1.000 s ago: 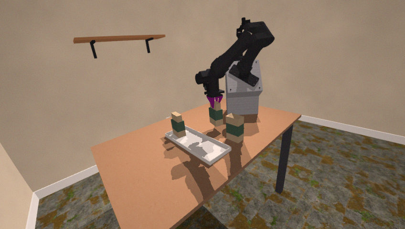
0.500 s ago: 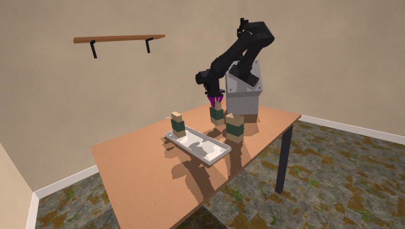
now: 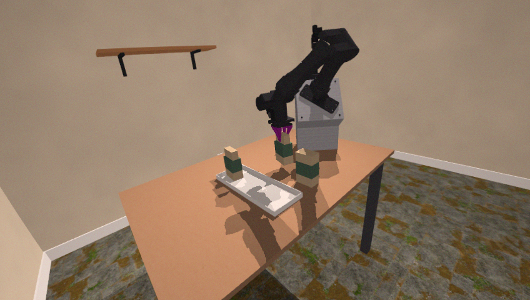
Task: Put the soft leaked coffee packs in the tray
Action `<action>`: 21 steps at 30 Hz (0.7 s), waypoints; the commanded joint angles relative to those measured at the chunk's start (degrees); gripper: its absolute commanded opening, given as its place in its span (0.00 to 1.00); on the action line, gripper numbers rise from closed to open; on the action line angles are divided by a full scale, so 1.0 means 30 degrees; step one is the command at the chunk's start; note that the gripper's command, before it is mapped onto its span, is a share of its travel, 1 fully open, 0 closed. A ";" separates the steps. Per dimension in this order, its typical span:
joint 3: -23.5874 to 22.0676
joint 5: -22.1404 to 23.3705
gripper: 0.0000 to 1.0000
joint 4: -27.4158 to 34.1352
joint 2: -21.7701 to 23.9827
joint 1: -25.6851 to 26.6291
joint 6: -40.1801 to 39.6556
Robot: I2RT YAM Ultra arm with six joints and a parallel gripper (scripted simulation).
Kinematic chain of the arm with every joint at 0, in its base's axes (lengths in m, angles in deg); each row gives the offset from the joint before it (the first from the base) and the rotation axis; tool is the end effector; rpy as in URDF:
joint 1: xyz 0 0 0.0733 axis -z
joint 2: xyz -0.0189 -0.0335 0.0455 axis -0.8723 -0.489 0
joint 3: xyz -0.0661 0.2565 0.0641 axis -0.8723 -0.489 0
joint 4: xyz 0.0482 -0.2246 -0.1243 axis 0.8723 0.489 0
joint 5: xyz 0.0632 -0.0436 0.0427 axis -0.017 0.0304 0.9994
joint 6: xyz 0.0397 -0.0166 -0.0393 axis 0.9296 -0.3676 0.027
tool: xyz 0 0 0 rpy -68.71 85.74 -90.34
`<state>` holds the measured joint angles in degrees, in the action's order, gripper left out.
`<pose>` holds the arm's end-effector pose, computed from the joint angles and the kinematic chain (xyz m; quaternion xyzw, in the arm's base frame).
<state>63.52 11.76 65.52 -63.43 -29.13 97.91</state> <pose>0.2097 -0.0896 0.1659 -0.7416 -0.4818 -0.4647 0.0441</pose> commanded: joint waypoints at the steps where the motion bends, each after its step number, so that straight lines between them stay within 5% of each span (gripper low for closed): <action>1: 0.0579 -0.0066 0.26 0.0442 0.0514 0.0594 -0.0110; 21: 0.0814 -0.0098 0.26 0.0547 -0.0117 0.0591 0.0043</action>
<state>63.59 11.76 65.72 -63.46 -29.13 97.91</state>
